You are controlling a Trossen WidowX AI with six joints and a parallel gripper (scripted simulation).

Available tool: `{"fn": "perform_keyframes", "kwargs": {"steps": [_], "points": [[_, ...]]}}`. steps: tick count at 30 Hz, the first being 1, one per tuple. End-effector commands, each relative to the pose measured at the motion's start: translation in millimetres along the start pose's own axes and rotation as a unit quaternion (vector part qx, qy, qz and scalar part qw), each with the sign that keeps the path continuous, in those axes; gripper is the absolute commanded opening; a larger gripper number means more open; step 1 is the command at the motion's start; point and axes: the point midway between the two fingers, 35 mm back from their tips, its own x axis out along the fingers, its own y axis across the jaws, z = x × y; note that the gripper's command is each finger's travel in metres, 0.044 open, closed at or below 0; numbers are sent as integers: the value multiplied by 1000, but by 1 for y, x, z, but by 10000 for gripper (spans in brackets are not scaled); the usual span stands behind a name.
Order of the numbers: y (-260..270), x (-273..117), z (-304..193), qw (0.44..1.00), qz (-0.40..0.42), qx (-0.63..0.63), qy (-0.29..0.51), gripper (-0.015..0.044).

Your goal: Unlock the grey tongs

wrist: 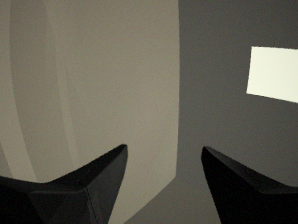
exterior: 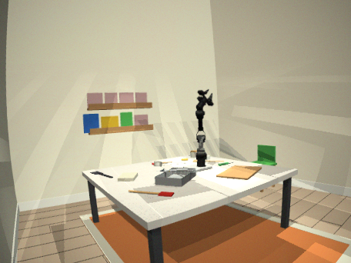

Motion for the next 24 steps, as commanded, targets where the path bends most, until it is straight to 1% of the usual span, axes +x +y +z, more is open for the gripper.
{"fn": "perform_keyframes", "kwargs": {"steps": [1, 4, 10, 13, 20, 24], "points": [[-48, -9, -51, 995, -79, 38, 56, 260], [-80, -22, -85, 984, -135, 63, 94, 260], [-106, -38, -111, 973, -183, 74, 119, 260], [-127, -53, -133, 960, -224, 90, 143, 260], [-185, -114, -192, 907, -344, 117, 212, 260], [-213, -160, -222, 864, -419, 139, 241, 260]]}}
